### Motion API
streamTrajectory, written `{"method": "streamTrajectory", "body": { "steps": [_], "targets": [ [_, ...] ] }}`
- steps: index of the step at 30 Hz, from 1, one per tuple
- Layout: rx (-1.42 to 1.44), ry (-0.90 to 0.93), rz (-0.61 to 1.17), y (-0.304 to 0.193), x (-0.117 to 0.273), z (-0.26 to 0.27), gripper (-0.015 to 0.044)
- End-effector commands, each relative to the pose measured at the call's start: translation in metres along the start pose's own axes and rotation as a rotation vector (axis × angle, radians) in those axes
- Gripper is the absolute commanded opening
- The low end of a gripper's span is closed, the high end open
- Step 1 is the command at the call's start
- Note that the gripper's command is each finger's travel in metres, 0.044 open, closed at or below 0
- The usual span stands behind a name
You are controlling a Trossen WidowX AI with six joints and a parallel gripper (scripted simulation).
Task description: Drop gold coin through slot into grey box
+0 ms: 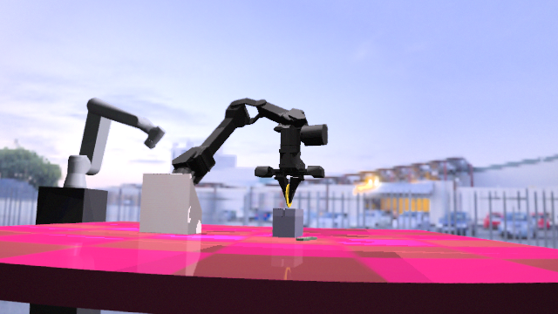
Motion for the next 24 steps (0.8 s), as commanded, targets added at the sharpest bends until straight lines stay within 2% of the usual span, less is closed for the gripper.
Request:
{"method": "streamTrajectory", "body": {
  "steps": [1,7,16,24],
  "targets": [
    [-0.002,0.001,-0.003,0.000,-0.003,0.000,0.0000],
    [0.000,0.000,0.000,0.000,0.000,0.000,0.0157],
    [0.000,0.000,0.000,0.000,0.000,0.000,0.0161],
    [-0.001,0.000,0.001,0.000,0.020,0.000,0.0371]
  ]
}}
Point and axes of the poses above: the point midway between the two fingers, 35 mm back from their tips, its own x axis back along the fingers, its own z axis across the jaws, y = z × x, the point moved 2 cm from there along x, back along the fingers, and after that the axes turned 5 degrees about -x, right-handed, at the moved point
